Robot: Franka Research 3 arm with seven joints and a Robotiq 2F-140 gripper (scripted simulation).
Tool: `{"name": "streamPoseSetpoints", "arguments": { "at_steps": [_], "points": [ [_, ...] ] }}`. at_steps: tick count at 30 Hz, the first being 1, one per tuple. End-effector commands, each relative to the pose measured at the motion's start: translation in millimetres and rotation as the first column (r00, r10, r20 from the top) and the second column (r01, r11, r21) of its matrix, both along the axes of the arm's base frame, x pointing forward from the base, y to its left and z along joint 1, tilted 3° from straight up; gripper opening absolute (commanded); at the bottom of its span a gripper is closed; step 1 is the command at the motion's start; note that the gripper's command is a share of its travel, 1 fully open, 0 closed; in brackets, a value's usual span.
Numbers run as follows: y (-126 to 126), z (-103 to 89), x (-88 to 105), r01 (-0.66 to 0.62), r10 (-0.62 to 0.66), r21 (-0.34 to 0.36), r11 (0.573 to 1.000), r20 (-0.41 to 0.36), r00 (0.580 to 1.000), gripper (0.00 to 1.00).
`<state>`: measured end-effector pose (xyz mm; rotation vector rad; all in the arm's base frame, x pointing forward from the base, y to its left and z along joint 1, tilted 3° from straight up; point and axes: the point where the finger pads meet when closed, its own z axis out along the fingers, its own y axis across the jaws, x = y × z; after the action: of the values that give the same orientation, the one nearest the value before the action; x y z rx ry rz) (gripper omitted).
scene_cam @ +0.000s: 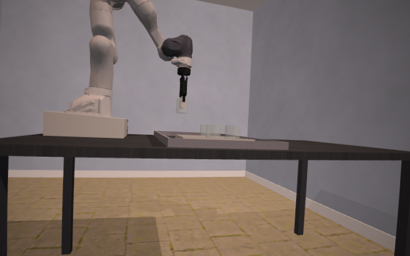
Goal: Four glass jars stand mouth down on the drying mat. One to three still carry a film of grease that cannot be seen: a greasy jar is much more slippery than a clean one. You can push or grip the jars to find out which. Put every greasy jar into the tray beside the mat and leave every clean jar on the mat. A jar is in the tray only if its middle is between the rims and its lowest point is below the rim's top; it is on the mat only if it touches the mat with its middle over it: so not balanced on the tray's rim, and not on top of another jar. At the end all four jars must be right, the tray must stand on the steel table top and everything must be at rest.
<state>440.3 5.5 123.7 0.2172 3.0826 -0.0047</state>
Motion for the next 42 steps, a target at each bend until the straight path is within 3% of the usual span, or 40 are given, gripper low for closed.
{"name": "streamPoseSetpoints", "arguments": {
  "at_steps": [1,42],
  "points": [
    [-12.5,0.9,-2.8,-0.034,0.034,-0.001,0.999,-0.003,0.999,0.0],
    [-127.0,0.7,-19.6,-0.034,0.034,-0.001,0.999,-0.003,0.999,0.0]
  ]
}}
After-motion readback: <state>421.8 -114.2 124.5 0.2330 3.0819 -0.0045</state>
